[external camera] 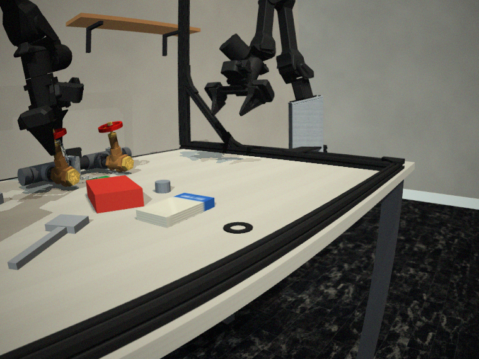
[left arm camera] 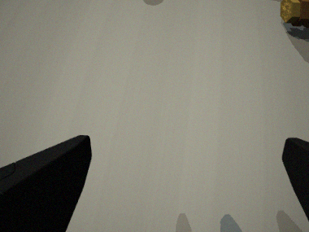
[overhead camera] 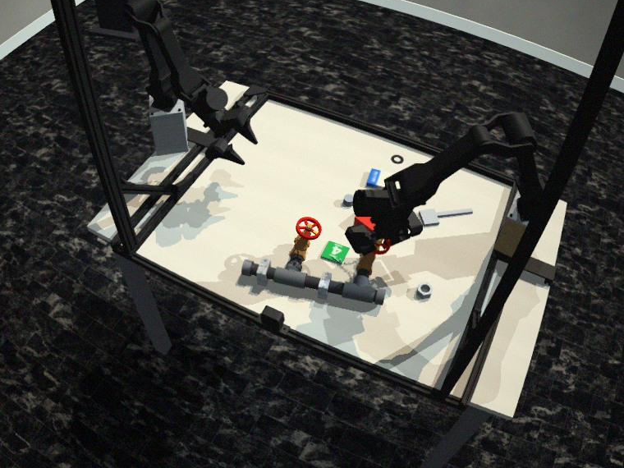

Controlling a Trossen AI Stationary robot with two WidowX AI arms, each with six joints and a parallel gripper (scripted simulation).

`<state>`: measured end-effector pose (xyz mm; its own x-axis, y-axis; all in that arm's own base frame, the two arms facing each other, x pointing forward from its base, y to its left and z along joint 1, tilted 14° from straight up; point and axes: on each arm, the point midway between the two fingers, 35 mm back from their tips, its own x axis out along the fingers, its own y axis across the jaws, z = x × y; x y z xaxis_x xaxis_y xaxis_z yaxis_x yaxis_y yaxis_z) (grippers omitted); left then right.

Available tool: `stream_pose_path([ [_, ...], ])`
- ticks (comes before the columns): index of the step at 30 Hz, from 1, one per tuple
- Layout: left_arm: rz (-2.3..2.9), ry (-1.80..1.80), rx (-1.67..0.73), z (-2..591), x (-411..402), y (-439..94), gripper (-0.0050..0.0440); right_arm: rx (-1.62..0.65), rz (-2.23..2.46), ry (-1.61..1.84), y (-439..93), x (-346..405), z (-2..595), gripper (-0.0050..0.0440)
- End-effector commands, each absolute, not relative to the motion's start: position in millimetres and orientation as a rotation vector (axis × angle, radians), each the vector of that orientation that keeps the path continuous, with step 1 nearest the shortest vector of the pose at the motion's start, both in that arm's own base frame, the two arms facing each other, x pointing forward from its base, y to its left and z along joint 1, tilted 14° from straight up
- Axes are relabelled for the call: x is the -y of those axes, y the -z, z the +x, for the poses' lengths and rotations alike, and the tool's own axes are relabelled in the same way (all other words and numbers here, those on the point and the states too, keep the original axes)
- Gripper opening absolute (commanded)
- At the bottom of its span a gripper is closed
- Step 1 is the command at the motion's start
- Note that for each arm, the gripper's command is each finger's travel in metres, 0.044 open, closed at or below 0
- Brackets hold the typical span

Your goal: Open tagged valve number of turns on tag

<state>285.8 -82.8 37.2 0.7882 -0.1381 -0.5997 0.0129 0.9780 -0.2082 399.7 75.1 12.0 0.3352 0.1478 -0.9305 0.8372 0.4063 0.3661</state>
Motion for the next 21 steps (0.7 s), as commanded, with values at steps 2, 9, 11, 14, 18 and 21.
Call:
stream_pose_path([
  [2, -0.198, 0.082, -0.659, 285.8, 82.8, -37.2, 0.0400, -1.163, 1.081, 0.586, -11.8, -75.1, 399.8, 0.0112],
  [9, -0.198, 0.082, -0.659, 285.8, 82.8, -37.2, 0.0400, -1.207, 0.827, 0.399, -12.0, -75.1, 399.7, 0.0000],
  [11, -0.198, 0.082, -0.659, 285.8, 82.8, -37.2, 0.0400, -1.217, 0.738, 0.333, -12.0, -75.1, 399.7, 0.0000],
  [14, -0.198, 0.082, -0.659, 285.8, 82.8, -37.2, 0.0400, -1.228, 0.604, 0.236, -12.0, -75.1, 399.7, 0.0000],
  [18, -0.198, 0.082, -0.659, 285.8, 82.8, -37.2, 0.0400, -1.234, 0.425, 0.106, -12.0, -75.1, 399.7, 0.0000],
  [21, -0.198, 0.082, -0.659, 285.8, 82.8, -37.2, 0.0400, -1.235, 0.380, 0.074, -12.0, -75.1, 399.7, 0.0000],
])
